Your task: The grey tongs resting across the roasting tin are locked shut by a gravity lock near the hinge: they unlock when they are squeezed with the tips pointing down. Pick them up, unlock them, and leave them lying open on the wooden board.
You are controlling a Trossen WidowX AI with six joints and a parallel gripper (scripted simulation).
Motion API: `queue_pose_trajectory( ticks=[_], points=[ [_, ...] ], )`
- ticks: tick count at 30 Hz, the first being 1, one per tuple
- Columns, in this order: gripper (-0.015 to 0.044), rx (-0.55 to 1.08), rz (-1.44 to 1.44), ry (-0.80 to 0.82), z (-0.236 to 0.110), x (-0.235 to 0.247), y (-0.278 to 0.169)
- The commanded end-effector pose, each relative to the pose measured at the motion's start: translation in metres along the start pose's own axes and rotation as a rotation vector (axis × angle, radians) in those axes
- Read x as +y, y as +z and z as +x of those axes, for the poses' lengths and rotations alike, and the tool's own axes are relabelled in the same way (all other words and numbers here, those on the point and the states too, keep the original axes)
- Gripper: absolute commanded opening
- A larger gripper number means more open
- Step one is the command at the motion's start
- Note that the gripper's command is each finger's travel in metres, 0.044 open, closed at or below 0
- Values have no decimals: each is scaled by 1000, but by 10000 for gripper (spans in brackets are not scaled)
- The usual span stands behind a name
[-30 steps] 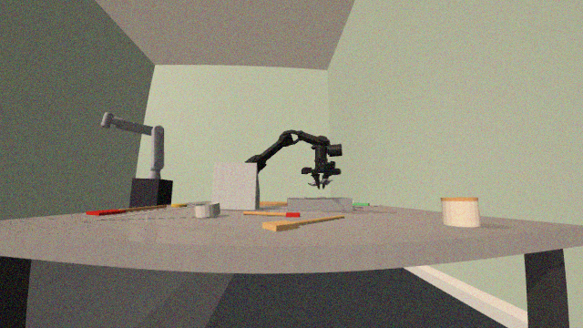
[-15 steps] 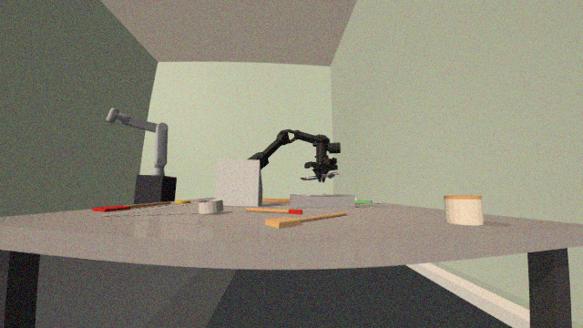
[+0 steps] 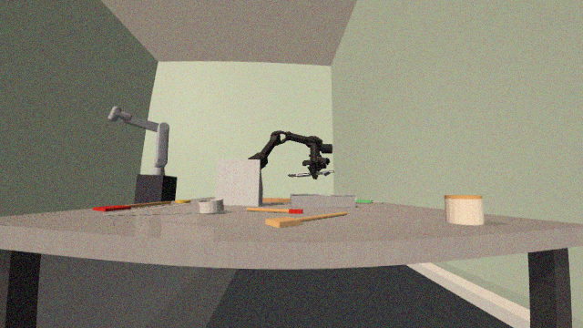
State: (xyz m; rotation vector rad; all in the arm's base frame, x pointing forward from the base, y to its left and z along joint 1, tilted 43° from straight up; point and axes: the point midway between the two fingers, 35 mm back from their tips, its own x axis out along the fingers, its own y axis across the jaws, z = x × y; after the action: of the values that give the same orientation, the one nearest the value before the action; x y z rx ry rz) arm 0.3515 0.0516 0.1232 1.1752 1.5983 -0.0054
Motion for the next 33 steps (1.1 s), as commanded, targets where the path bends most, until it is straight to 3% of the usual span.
queue_pose_trajectory(
  ticks=[1, 12, 33],
  points=[
    [-150, 6, -100, 7, -6, 12, -23],
    [-150, 15, -302, 18, -17, 31, -71],
    [-150, 5, -675, -54, -1, 52, -170]
  ],
)
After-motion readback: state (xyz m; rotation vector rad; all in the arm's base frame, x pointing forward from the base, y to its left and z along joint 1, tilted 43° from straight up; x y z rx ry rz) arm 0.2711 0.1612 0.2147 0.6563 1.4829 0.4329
